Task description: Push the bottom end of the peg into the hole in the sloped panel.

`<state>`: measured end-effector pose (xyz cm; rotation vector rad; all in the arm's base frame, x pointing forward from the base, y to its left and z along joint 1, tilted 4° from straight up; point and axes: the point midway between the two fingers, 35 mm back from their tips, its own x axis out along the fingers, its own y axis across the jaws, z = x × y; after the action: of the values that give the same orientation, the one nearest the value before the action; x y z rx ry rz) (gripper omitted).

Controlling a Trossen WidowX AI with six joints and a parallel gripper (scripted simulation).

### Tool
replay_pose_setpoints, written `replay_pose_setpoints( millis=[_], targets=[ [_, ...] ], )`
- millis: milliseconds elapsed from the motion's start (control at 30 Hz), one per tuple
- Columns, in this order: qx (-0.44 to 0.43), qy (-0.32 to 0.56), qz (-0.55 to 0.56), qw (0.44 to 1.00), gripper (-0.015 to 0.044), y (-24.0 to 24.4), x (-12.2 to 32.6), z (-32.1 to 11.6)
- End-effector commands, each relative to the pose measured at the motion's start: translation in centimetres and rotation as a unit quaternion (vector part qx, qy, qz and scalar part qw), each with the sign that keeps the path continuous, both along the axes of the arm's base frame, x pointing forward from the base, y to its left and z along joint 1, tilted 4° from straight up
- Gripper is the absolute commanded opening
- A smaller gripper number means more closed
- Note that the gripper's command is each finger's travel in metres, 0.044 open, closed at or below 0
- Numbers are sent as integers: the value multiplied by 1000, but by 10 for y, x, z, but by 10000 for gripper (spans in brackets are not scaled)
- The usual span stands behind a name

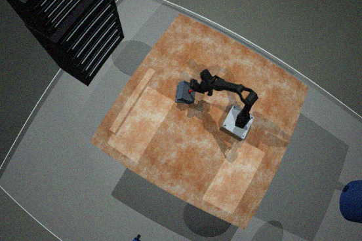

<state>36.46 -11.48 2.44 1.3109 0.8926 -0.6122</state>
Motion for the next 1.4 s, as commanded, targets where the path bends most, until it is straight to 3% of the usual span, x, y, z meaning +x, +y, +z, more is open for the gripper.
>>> replay_pose_setpoints(
  millis=[0, 1367],
  targets=[
    [1, 2, -2, 1000, 0, 0, 1, -4],
    [1, 2, -2, 1000, 0, 1, 13, -22]
  ],
)
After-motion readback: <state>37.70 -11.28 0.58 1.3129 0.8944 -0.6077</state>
